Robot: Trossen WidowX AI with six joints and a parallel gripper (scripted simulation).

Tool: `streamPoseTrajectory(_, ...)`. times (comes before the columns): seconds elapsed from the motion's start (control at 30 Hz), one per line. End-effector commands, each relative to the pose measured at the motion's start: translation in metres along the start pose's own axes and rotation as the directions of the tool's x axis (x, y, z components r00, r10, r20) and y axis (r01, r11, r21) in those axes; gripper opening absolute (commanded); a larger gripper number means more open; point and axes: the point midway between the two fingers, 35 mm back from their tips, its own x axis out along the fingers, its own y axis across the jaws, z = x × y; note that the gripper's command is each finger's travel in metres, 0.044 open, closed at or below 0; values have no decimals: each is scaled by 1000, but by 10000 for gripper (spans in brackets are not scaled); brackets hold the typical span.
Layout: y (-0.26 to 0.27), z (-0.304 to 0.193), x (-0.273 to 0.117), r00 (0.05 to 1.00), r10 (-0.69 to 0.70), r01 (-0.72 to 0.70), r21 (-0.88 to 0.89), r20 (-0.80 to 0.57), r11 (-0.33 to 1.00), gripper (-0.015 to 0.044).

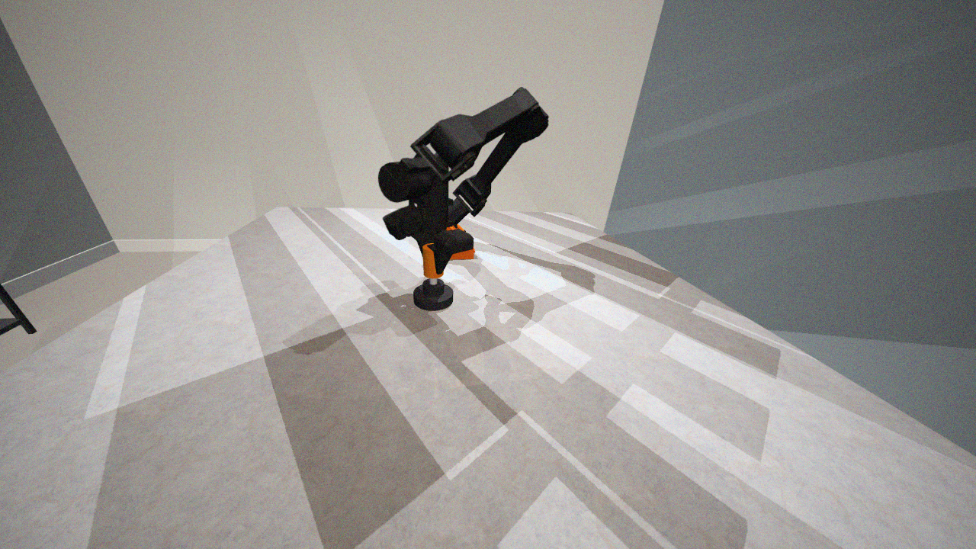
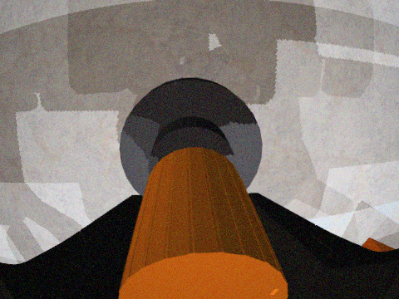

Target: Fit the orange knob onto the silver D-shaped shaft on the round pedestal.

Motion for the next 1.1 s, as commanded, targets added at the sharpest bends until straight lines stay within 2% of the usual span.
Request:
streamPoseTrajectory(0.0, 1, 3, 0, 1000, 0, 0, 44, 4, 999, 0)
streamPoseTrajectory(0.97, 1, -1, -1, 1000, 0, 0, 44, 4, 999, 0)
streamPoseTrajectory(1.07, 1, -1, -1, 1000, 0, 0, 97, 4, 995, 0)
